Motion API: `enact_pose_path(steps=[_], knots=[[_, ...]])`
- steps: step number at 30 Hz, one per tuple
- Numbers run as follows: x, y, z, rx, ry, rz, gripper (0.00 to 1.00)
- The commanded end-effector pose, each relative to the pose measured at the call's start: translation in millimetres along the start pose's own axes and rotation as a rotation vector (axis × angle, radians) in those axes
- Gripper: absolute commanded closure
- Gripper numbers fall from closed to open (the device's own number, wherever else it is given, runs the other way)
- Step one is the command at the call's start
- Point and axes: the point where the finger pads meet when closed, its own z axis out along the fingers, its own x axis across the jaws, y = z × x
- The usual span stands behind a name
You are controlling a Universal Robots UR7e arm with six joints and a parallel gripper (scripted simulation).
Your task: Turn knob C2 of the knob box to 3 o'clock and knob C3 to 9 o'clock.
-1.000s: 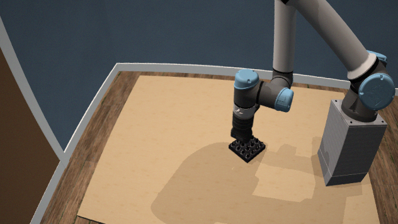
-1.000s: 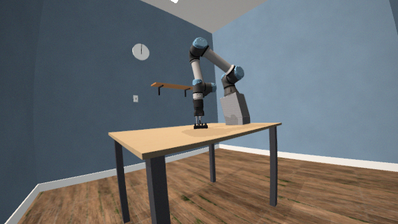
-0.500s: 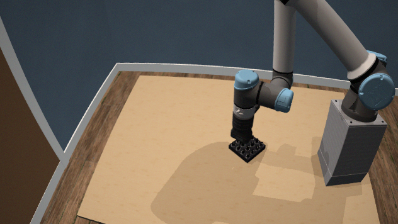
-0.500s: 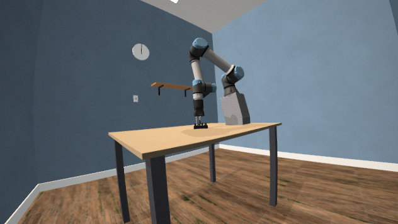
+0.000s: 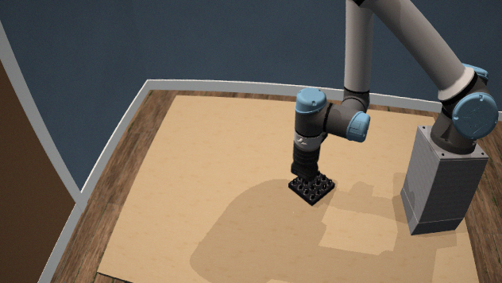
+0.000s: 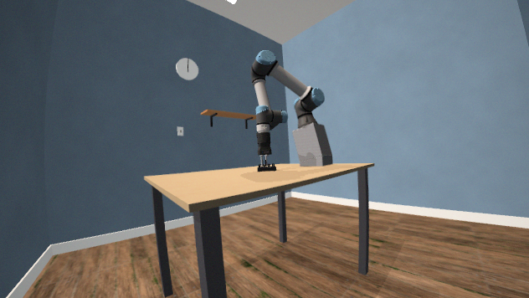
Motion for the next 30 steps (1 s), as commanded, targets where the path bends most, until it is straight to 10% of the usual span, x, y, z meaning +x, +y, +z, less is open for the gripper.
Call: enact_pose_path(steps=[1, 9, 10, 30], knots=[[-0.5, 0.1, -0.4, 0.0, -0.001, 0.0, 0.54], [-0.5, 0.1, -0.4, 0.0, -0.001, 0.0, 0.54], [-0.5, 0.1, -0.4, 0.0, -0.001, 0.0, 0.7], [-0.5, 0.1, -0.4, 0.0, -0.001, 0.0, 0.7]])
